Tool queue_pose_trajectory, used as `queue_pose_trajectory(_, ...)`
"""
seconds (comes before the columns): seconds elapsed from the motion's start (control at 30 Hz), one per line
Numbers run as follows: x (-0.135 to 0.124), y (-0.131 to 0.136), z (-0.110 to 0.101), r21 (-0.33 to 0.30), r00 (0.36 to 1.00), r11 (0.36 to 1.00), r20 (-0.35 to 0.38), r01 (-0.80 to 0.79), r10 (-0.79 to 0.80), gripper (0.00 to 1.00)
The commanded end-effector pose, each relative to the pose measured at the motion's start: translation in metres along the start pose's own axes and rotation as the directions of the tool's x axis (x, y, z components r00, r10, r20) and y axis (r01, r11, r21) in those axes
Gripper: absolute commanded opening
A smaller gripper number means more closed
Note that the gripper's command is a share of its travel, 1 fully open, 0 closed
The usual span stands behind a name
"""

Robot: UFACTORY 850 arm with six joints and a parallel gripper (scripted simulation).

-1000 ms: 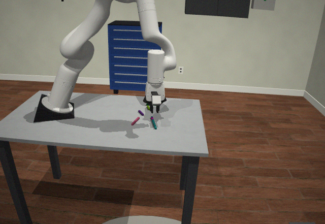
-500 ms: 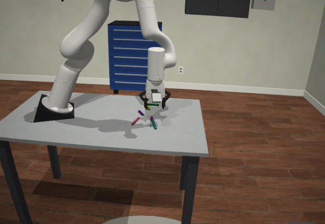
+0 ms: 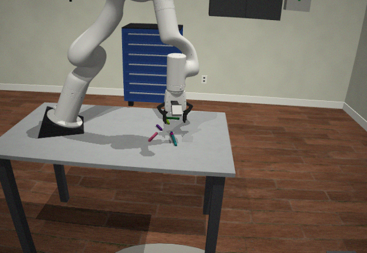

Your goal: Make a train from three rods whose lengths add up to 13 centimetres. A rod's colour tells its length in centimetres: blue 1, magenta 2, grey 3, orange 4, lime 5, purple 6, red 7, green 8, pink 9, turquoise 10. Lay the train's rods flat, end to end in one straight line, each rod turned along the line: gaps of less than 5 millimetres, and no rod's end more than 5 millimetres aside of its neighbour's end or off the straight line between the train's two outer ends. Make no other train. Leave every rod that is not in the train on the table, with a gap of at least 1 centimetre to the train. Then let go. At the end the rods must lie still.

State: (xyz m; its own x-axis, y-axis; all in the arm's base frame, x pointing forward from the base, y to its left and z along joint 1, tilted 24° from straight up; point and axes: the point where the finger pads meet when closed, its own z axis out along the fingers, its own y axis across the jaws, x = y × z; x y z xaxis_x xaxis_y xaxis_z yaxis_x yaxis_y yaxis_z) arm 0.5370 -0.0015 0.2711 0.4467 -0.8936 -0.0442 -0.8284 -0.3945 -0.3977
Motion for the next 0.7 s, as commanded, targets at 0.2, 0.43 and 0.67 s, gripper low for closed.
queue_pose_trajectory(0.2, 0.000, -0.001, -0.020, 0.002, 1.000, 1.000, -0.001, 0.000, 0.000, 1.00)
queue_pose_trajectory(0.43, 0.000, -0.001, -0.046, 0.002, 1.000, 1.000, -0.001, 0.000, 0.000, 1.00)
queue_pose_trajectory(0.67, 0.000, -0.001, -0.079, 0.002, 1.000, 1.000, -0.001, 0.000, 0.000, 1.00)
